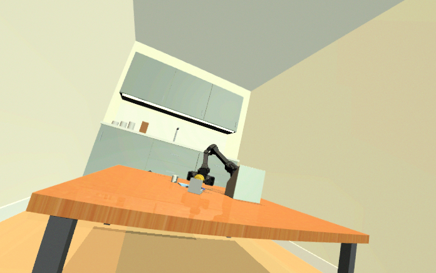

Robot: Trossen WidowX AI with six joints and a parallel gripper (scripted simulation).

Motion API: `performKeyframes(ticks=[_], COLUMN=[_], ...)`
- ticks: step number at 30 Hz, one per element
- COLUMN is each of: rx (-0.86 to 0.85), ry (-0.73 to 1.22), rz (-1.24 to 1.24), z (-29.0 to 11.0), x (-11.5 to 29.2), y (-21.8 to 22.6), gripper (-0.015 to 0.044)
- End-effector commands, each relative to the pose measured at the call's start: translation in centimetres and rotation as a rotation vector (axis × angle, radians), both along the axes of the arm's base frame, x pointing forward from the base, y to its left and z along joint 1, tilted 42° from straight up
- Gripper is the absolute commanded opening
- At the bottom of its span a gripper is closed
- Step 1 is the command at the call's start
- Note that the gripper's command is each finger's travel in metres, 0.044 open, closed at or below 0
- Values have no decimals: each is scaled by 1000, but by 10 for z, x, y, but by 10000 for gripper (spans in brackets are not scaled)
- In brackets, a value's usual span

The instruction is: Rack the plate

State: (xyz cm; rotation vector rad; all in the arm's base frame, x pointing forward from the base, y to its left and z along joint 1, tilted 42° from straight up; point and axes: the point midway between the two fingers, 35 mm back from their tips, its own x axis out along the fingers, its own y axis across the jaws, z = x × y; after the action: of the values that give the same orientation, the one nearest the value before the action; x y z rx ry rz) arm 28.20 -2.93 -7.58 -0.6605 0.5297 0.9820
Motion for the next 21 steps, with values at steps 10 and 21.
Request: performKeyframes(ticks=[10,21], rx=[0,-2], ry=[-1,-11], rz=[1,6], z=[-11,-19], x=[5,9], y=[10,20], gripper=[0,0])
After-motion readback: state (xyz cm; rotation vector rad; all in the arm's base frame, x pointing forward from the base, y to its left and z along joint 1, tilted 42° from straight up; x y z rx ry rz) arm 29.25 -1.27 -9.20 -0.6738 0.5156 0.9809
